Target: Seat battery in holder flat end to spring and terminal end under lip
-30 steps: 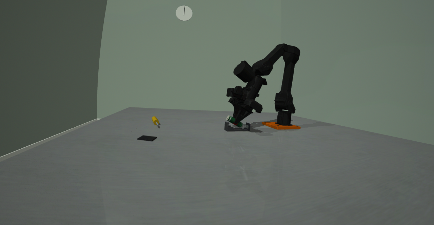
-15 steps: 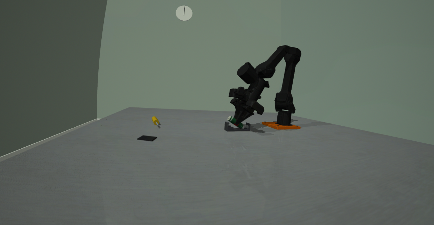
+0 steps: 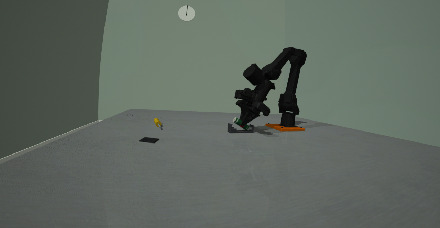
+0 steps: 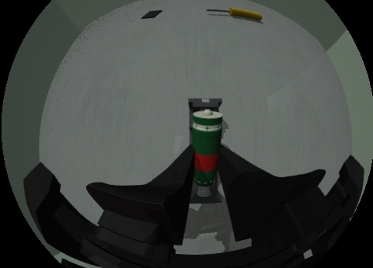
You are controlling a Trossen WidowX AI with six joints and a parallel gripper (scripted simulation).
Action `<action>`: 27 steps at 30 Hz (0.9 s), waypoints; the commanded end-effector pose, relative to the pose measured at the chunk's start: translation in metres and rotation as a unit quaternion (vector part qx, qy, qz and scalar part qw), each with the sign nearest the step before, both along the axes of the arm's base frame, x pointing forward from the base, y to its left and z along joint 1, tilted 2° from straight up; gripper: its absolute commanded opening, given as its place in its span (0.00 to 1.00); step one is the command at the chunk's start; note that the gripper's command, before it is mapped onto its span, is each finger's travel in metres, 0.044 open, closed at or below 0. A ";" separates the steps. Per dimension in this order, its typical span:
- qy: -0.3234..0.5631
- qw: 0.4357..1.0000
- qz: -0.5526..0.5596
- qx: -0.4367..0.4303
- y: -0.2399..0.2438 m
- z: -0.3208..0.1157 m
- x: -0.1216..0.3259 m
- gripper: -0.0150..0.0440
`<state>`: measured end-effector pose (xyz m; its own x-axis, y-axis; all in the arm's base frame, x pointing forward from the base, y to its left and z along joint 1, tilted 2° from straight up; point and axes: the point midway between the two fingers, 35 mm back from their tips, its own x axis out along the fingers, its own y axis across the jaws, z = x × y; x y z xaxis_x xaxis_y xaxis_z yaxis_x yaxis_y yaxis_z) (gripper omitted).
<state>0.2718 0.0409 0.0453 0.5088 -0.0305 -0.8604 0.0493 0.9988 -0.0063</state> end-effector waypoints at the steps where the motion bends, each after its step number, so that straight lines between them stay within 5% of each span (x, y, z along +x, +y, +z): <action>1: 0.008 1.000 -0.001 0.000 -0.001 -0.003 -0.007 0.37; 27: 0.017 1.000 0.000 0.002 -0.001 -0.004 -0.011 0.37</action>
